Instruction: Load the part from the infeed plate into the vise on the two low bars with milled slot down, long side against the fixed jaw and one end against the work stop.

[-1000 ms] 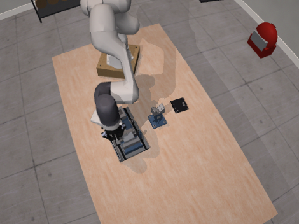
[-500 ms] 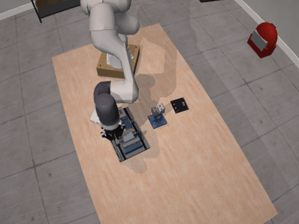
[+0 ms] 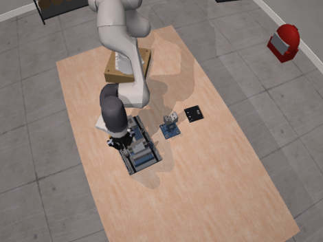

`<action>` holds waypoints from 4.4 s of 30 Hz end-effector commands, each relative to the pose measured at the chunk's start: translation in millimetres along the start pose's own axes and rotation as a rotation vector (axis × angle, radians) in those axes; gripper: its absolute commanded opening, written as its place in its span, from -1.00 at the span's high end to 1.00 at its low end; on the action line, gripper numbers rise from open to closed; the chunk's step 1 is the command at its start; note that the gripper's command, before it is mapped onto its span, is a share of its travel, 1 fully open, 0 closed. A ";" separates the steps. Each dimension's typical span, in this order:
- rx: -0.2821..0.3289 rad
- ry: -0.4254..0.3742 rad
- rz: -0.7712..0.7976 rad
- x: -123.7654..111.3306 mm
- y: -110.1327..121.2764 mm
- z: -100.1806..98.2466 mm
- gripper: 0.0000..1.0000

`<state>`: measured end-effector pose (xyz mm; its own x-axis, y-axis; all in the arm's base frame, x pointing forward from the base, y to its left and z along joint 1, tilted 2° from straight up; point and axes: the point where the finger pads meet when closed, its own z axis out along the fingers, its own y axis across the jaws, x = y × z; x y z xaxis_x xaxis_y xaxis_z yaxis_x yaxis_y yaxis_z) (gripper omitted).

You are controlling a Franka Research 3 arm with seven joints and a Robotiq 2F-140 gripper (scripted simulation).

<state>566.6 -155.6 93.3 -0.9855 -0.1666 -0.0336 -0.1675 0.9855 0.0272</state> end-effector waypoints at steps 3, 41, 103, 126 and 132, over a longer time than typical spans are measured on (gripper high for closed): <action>-0.008 0.008 -0.007 2.2 2.4 -12.9 1.00; -0.008 0.009 -0.007 1.6 21.2 -25.9 1.00; -0.008 0.008 -0.007 1.8 21.8 -7.9 1.00; -0.008 0.008 -0.007 2.0 22.3 19.5 1.00; -0.008 0.008 -0.007 2.0 22.4 23.9 1.00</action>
<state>560.9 -131.9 72.5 -0.9835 -0.1797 -0.0228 -0.1805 0.9828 0.0392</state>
